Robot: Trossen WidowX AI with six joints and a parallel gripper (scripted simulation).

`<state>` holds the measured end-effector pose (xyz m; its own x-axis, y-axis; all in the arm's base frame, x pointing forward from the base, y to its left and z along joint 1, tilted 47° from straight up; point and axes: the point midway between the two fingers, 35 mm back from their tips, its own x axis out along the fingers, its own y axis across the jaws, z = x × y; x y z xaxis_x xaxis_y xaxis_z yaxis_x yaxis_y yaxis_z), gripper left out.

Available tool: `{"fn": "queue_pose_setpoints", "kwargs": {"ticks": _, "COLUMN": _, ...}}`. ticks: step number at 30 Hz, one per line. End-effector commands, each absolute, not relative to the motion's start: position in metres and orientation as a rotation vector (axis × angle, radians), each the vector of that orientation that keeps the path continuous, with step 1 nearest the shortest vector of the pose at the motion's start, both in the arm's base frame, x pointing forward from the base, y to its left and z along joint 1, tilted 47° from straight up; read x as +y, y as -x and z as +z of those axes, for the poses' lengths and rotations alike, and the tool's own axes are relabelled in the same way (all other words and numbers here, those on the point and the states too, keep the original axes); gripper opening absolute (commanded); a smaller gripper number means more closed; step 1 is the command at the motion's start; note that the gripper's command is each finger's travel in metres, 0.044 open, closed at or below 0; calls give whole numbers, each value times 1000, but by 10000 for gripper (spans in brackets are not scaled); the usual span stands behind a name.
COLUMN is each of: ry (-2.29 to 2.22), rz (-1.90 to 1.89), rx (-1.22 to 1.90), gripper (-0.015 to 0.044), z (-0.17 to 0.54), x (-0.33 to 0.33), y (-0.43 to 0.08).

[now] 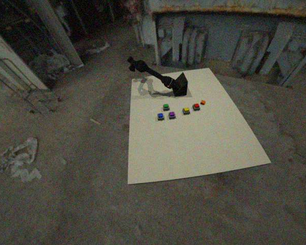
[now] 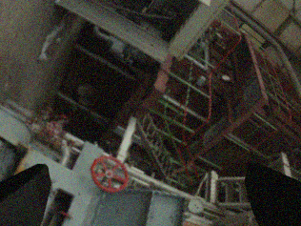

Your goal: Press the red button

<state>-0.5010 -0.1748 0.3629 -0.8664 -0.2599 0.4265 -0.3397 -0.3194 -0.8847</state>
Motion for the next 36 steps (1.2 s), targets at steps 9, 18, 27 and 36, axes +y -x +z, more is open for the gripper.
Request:
{"fn": "queue_pose_setpoints", "kwargs": {"ticks": 9, "ry": -1163, "rz": 2535, "rx": -1695, "gripper": 400, "z": 402, "x": -267, "y": 434}}
{"fn": "queue_pose_setpoints", "kwargs": {"ticks": 18, "ry": -1215, "rz": 2994, "rx": -1311, "gripper": 400, "z": 436, "x": -312, "y": 355}}
{"fn": "queue_pose_setpoints", "kwargs": {"ticks": 27, "ry": -1464, "rz": 3391, "rx": -747, "gripper": 400, "z": 495, "x": -368, "y": 231}}
{"fn": "queue_pose_setpoints", "kwargs": {"ticks": 36, "ry": -1684, "rz": 3725, "rx": -471, "gripper": 400, "z": 509, "x": -416, "y": 87}}
